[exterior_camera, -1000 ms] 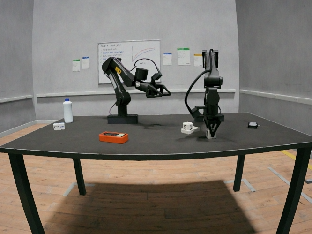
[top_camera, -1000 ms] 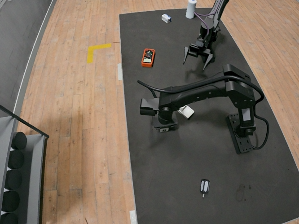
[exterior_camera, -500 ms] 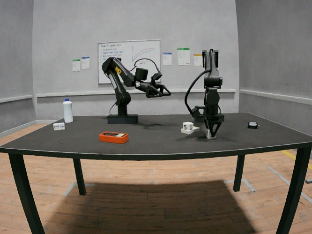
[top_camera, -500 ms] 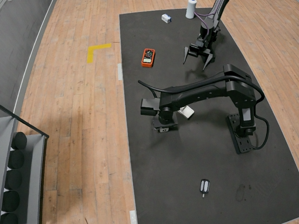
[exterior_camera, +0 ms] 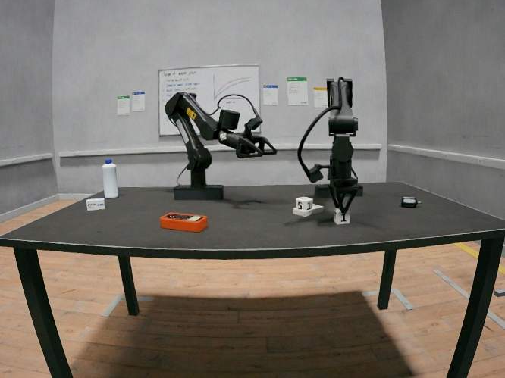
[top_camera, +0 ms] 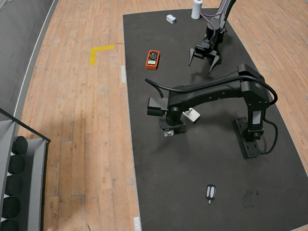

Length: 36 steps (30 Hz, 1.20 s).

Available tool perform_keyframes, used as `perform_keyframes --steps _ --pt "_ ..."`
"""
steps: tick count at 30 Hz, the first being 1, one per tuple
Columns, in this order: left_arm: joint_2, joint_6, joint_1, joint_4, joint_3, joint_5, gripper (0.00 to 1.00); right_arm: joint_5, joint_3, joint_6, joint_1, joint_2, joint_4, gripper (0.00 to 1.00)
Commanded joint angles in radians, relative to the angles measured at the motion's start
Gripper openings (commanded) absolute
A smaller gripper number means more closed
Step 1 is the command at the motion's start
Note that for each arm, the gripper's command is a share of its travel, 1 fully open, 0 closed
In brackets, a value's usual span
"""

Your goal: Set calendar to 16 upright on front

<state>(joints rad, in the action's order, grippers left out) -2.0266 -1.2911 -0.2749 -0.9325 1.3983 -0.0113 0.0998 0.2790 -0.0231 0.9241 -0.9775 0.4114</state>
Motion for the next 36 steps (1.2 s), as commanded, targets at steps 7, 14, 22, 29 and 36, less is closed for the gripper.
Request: perform_keyframes --steps 7,14,22,29,36 --pt "0.074 0.006 -0.011 -0.138 0.125 0.013 1.0 -0.002 0.008 0.003 0.003 0.001 0.015 1.0" --pt "0.032 -0.011 0.012 -0.193 0.177 0.013 1.0 -0.002 0.008 0.003 0.003 0.001 0.015 1.0" --pt "0.032 0.052 0.008 -0.182 0.17 0.039 0.66 -0.001 0.02 0.002 0.009 0.002 -0.023 1.0" --pt "0.073 0.417 -0.081 -0.187 0.097 0.154 0.64 0.02 0.121 -0.009 0.01 0.104 -0.368 1.0" --pt "0.143 0.715 -0.177 -0.143 -0.007 0.123 0.64 0.032 0.286 -0.014 0.012 0.224 -0.712 1.0"
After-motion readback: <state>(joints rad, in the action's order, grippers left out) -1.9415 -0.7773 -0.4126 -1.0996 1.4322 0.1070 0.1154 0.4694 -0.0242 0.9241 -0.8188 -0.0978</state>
